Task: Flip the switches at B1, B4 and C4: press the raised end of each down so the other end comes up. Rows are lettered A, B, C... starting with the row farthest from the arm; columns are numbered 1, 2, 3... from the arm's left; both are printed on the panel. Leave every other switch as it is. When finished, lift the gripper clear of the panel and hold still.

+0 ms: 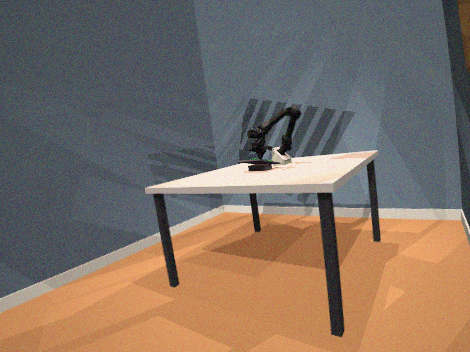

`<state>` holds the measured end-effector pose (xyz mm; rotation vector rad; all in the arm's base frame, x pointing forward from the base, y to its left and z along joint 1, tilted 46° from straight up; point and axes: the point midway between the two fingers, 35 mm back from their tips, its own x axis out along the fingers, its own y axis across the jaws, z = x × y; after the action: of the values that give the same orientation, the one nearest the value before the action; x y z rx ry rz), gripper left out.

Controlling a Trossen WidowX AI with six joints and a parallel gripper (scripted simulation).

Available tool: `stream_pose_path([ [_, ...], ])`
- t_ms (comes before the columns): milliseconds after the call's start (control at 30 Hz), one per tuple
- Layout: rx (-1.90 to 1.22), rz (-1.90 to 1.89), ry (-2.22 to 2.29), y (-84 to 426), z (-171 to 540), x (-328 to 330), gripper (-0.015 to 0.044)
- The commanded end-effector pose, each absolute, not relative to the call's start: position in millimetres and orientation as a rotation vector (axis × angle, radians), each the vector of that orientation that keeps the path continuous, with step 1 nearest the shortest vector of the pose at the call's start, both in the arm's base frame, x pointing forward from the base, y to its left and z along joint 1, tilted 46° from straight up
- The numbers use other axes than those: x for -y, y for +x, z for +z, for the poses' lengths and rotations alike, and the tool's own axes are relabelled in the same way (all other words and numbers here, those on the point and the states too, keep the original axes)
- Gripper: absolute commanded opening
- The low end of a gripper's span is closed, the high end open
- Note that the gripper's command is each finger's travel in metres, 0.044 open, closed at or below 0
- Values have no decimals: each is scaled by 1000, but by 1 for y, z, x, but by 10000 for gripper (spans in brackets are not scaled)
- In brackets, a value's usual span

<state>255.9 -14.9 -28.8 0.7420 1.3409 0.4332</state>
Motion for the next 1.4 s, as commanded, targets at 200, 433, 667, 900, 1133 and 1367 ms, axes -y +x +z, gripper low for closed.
stream_pose_path([
  [200, -1341, 432, 750, 256, -30, 13, 0],
  [433, -1341, 432, 750, 256, -31, 13, 0],
  [667, -1341, 432, 750, 256, -31, 12, 0],
  [900, -1341, 432, 750, 257, -32, 12, 0],
  [1133, -1349, 432, 741, 255, -20, 25, 0],
  [1367, -1367, 441, 745, 246, 14, 56, 0],
])
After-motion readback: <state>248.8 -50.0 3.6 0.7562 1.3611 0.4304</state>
